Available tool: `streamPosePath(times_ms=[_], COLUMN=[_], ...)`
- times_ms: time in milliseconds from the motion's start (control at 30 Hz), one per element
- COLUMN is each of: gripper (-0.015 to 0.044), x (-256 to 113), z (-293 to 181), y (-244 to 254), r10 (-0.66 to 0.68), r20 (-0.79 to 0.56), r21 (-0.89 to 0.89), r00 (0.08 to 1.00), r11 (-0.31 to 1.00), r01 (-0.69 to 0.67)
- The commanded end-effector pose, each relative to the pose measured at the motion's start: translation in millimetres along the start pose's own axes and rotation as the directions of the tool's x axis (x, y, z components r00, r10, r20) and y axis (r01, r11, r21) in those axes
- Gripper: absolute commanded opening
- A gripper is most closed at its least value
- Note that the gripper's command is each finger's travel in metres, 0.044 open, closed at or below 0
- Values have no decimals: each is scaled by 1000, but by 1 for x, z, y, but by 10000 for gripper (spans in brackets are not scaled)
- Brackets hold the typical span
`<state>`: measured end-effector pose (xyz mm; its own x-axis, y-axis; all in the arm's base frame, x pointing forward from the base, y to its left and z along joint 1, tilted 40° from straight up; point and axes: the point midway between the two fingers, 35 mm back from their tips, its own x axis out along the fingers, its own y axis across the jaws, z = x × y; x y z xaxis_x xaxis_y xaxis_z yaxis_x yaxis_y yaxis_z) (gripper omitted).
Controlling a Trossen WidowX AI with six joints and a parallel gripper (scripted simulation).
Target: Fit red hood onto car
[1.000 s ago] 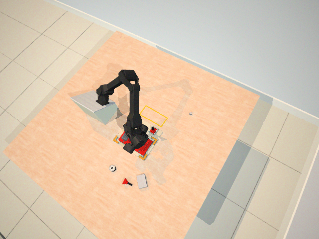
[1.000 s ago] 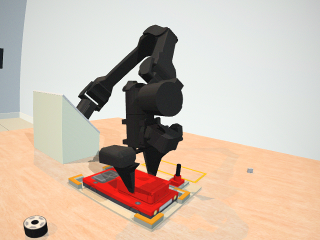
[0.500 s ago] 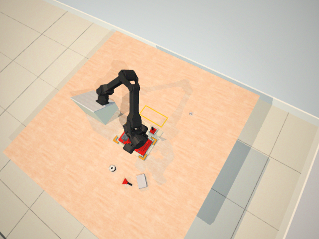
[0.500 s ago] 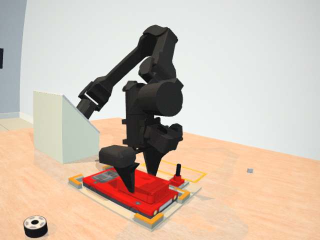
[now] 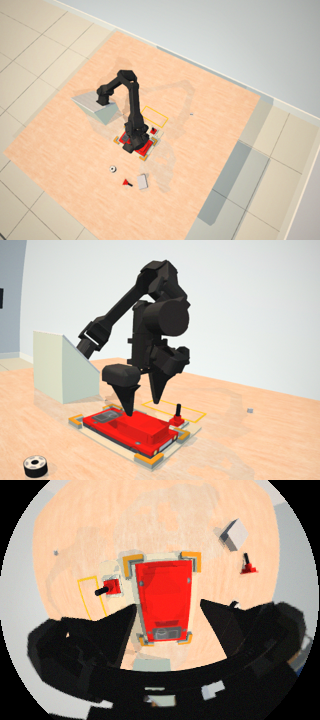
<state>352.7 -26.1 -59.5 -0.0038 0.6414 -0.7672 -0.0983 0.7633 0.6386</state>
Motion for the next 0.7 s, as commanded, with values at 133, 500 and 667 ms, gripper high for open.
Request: streamPosePath(times_ms=[133, 500, 667], gripper=[440, 440, 440], x=[-32, -32, -32], z=[2, 2, 2], y=[0, 0, 0], r10=[-1, -1, -1], r20=[-41, -41, -41], r21=[-4, -4, -4], r00=[999, 999, 999], r11=[1000, 1000, 1000], r01=[1, 1, 1])
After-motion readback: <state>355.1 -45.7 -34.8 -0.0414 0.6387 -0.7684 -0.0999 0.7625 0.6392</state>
